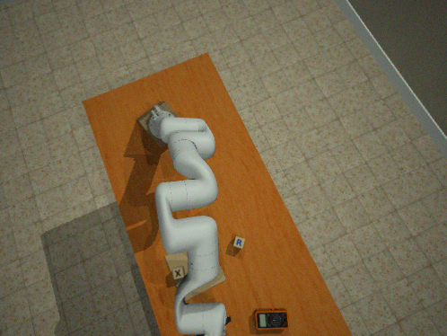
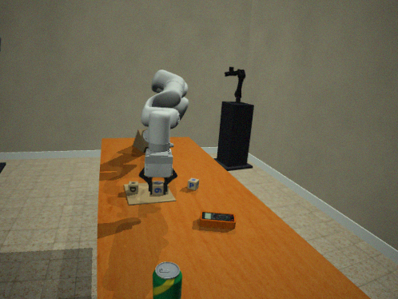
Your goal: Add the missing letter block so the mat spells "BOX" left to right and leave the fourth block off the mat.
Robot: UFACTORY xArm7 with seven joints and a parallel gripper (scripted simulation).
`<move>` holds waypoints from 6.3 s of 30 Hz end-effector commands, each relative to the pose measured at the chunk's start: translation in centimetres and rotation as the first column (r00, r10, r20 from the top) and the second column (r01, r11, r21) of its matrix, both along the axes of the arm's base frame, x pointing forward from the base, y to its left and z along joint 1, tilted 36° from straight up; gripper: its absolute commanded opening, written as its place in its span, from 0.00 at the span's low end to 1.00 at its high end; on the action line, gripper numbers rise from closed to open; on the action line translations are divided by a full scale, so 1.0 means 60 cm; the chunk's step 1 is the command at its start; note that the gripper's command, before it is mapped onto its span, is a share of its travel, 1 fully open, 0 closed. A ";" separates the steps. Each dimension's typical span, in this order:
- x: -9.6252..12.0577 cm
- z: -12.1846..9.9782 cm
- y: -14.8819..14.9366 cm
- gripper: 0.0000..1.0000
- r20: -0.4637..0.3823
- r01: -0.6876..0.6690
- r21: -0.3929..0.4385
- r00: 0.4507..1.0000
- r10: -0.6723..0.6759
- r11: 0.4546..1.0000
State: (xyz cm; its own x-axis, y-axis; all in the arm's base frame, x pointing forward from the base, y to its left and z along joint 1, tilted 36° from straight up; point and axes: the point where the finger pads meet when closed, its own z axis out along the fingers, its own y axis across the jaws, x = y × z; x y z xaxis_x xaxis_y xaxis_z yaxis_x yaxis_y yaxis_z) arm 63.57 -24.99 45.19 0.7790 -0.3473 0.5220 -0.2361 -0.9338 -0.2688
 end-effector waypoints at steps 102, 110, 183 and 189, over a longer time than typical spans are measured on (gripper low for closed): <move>-0.244 -0.182 0.039 0.41 -0.555 0.857 0.515 0.336 -0.761 0.004; -0.211 -0.227 0.044 0.41 -0.555 0.857 0.515 0.336 -0.761 0.004; -0.171 -0.278 0.048 0.41 -0.554 0.857 0.515 0.338 -0.761 0.006; -0.171 -0.278 0.048 0.41 -0.554 0.857 0.515 0.338 -0.761 0.006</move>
State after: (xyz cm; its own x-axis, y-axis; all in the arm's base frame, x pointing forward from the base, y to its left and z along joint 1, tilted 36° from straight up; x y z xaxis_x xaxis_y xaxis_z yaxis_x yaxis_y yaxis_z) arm 53.32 -21.97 28.25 -0.2367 -0.9334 -0.2698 -0.7786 0.3483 -0.5220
